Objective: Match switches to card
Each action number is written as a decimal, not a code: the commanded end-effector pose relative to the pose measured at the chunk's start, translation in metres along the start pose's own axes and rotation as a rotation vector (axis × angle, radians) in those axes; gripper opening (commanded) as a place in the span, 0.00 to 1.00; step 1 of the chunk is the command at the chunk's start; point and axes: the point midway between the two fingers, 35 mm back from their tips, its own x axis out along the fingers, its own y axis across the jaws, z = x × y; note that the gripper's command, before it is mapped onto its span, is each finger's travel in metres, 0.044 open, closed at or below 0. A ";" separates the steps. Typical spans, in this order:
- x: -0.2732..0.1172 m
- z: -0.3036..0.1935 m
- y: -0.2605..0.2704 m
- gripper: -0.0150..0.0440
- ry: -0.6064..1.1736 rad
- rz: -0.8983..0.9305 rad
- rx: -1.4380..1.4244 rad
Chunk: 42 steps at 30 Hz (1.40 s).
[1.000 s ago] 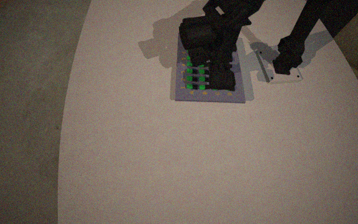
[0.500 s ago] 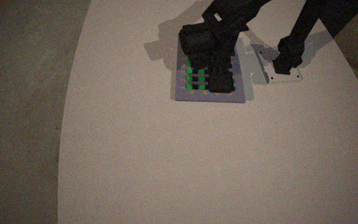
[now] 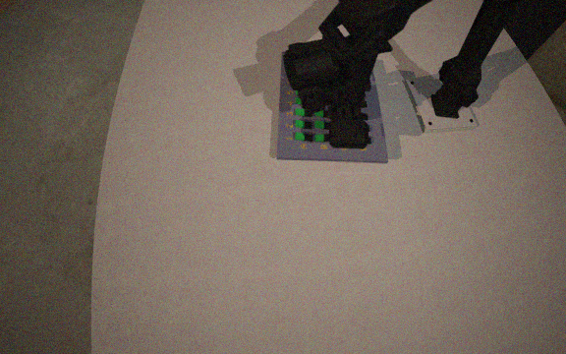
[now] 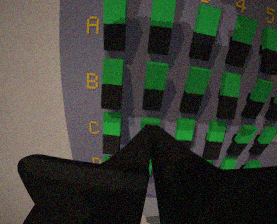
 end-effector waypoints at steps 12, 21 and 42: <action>0.002 -0.001 0.000 0.25 0.006 0.004 0.002; 0.002 -0.001 0.000 0.25 0.006 0.004 0.002; 0.005 -0.001 0.000 0.25 0.006 0.004 0.002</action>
